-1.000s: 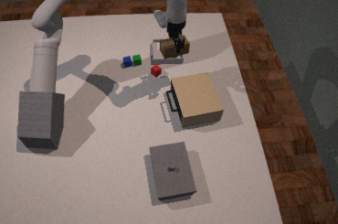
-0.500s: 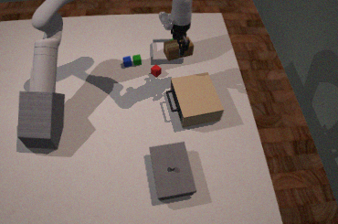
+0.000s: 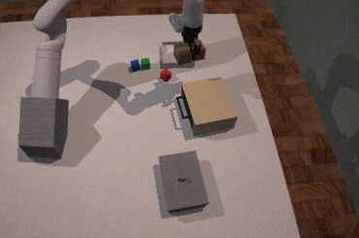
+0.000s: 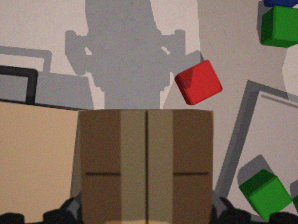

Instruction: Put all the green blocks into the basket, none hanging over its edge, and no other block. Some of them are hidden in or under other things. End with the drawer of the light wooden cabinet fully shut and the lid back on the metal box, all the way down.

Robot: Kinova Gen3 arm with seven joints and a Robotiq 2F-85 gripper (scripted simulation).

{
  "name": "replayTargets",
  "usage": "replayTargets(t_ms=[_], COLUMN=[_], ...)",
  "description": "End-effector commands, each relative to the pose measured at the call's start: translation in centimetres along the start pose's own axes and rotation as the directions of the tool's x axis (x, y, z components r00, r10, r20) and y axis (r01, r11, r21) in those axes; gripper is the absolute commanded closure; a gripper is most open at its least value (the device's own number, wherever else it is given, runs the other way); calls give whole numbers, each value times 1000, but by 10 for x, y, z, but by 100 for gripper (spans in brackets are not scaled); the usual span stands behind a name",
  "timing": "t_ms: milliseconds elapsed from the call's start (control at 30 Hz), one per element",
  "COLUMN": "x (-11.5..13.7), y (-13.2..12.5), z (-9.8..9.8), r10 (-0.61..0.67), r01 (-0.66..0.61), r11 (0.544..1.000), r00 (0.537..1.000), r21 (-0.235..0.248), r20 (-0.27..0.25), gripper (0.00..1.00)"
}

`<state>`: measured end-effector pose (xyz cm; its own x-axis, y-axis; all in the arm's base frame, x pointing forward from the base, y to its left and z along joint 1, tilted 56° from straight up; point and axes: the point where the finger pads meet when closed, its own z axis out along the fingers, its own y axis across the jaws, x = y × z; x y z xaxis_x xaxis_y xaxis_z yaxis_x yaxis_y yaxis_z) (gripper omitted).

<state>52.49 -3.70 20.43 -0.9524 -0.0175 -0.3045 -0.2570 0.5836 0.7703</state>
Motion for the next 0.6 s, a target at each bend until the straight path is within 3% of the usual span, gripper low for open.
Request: replayTargets(t_ms=[0, 567], x=[0, 0], y=[0, 0], z=[0, 15], r10=[0, 0], r01=[0, 0], r11=[1000, 1000], r00=[1000, 1000], r21=[1, 1], r20=[2, 2], gripper=[33, 33])
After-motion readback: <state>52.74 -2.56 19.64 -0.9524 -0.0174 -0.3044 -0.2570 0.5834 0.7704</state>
